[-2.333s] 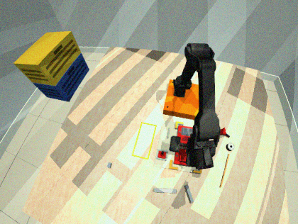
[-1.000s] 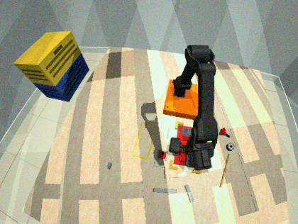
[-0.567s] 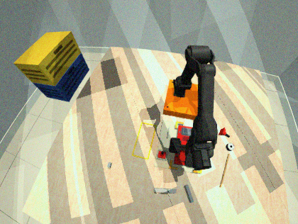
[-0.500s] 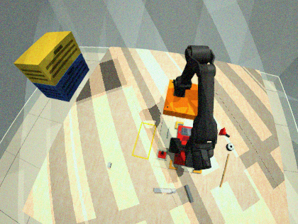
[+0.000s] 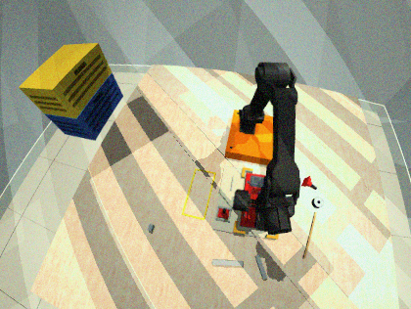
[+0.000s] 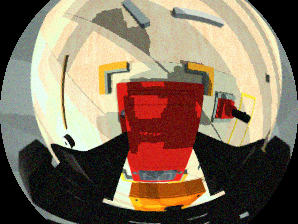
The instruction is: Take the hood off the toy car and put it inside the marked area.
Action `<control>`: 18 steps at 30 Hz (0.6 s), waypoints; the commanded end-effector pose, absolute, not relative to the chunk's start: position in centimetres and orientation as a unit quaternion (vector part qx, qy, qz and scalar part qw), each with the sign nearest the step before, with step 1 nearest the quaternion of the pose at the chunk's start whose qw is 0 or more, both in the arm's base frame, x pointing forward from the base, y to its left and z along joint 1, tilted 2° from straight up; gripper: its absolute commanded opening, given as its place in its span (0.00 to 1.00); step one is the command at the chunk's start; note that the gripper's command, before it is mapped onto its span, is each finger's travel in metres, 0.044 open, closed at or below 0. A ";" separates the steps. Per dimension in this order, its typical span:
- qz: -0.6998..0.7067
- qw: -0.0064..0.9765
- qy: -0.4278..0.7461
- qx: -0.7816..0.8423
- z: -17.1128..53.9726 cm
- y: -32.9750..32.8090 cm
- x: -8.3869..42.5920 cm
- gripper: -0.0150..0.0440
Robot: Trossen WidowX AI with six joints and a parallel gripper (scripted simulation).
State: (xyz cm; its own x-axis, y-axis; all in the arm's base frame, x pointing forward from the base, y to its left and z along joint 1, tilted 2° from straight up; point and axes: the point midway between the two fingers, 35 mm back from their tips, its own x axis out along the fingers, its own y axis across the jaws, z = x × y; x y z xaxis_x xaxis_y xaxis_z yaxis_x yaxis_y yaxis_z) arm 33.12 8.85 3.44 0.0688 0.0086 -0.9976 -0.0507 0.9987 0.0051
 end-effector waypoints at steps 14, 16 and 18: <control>0.021 0.732 0.681 -0.015 4.7 8.9 33.1 0.25; 0.021 0.732 0.681 -0.015 4.8 8.9 33.1 0.25; 0.021 0.732 0.681 -0.015 4.9 8.9 33.1 0.25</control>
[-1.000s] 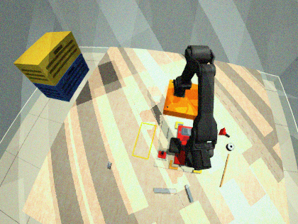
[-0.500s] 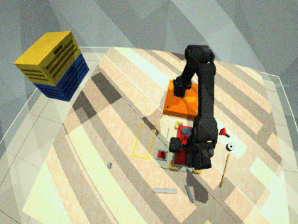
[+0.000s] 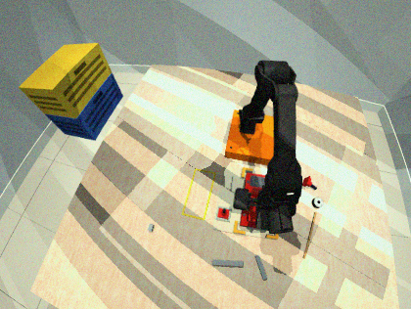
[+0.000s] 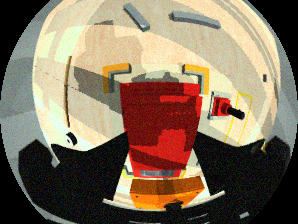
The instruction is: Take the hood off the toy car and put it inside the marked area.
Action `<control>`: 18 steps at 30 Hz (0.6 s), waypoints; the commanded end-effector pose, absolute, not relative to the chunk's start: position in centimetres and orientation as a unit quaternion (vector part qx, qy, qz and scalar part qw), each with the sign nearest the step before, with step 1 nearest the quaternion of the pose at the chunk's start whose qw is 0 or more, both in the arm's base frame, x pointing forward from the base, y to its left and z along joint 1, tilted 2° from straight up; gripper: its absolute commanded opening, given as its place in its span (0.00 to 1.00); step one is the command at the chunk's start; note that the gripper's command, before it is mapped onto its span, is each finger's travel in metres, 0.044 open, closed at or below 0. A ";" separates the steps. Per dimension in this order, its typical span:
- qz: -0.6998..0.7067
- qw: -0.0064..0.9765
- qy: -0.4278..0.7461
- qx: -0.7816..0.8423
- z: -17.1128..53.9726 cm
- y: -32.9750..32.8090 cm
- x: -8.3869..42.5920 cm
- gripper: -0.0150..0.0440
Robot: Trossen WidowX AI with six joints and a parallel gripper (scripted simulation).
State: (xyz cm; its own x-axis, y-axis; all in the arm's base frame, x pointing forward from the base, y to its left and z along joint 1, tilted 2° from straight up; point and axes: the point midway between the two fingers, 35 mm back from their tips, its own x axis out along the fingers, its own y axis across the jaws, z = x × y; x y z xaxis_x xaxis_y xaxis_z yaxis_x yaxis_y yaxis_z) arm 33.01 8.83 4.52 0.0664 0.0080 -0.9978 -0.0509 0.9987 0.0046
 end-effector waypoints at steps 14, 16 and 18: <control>0.021 0.732 0.681 -0.015 5.8 8.9 33.1 0.25; 0.021 0.732 0.681 -0.015 6.0 8.9 33.0 0.25; 0.021 0.732 0.681 -0.015 6.1 8.9 33.0 0.25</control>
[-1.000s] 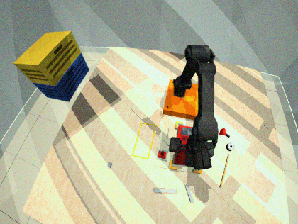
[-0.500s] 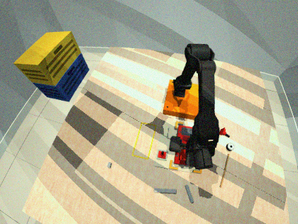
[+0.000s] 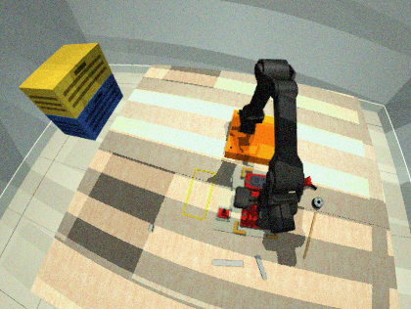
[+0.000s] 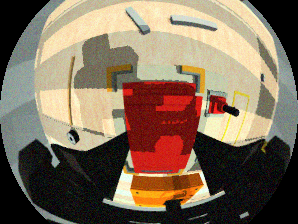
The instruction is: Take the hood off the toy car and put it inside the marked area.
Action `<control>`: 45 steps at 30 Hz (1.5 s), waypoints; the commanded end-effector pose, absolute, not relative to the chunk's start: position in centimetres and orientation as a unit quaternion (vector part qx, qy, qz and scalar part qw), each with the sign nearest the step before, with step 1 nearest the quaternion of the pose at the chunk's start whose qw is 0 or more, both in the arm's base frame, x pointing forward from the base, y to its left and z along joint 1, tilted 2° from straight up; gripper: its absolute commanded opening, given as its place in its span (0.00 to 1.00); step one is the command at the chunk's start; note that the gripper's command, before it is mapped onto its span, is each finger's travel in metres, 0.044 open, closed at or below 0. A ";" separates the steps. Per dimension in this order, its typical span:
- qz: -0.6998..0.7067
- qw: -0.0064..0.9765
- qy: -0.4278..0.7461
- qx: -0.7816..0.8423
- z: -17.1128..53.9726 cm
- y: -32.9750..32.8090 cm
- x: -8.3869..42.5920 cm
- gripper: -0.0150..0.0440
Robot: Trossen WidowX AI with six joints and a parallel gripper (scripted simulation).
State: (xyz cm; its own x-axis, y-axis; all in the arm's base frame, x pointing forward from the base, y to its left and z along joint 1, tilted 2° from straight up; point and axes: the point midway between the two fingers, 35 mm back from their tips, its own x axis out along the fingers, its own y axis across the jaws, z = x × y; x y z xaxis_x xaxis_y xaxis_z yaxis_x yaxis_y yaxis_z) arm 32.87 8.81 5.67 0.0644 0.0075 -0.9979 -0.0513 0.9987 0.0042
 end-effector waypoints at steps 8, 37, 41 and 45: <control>0.021 0.732 0.681 -0.015 9.7 8.9 32.9 0.25; 0.019 0.734 0.679 -0.023 10.3 -3.7 33.2 0.25; 0.019 0.734 0.679 -0.026 10.4 -5.6 32.8 0.25; 0.018 0.733 0.680 -0.025 10.4 -7.6 32.2 0.25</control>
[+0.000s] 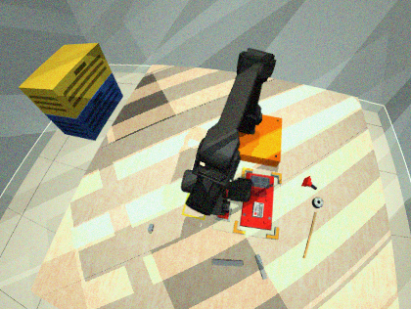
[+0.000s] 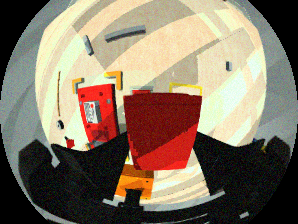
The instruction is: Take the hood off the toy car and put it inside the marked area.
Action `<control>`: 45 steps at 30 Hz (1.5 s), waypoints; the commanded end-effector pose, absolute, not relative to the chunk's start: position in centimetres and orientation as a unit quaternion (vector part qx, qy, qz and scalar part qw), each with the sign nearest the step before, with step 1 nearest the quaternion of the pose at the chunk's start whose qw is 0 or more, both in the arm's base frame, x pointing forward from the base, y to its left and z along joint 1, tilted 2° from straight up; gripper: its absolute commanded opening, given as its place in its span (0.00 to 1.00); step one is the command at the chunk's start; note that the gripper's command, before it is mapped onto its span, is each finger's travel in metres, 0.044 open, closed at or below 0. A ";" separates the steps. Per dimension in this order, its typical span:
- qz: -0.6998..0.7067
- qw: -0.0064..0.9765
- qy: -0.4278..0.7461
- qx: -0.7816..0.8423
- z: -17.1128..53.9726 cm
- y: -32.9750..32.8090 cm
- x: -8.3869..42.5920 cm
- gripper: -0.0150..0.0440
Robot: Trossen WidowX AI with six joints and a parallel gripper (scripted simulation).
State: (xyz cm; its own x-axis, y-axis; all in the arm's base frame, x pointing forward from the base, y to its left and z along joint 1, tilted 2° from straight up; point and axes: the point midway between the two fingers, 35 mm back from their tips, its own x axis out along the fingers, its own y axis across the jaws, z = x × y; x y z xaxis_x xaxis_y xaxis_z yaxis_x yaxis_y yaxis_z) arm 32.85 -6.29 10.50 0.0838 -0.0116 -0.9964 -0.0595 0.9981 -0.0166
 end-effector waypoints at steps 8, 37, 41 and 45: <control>0.015 0.731 0.681 -0.023 10.4 -11.5 30.9 0.25; 0.014 0.731 0.682 -0.022 8.4 -13.2 30.4 0.25; 0.014 0.731 0.682 -0.022 8.0 -13.2 30.5 0.25; 0.014 0.731 0.682 -0.022 7.6 -13.2 30.5 0.25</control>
State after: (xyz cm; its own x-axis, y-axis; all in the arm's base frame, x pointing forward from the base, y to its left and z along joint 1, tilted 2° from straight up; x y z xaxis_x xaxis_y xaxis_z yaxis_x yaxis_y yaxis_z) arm 30.69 -13.35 8.31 0.0791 -0.0163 -0.9967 -0.0471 0.9987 -0.0200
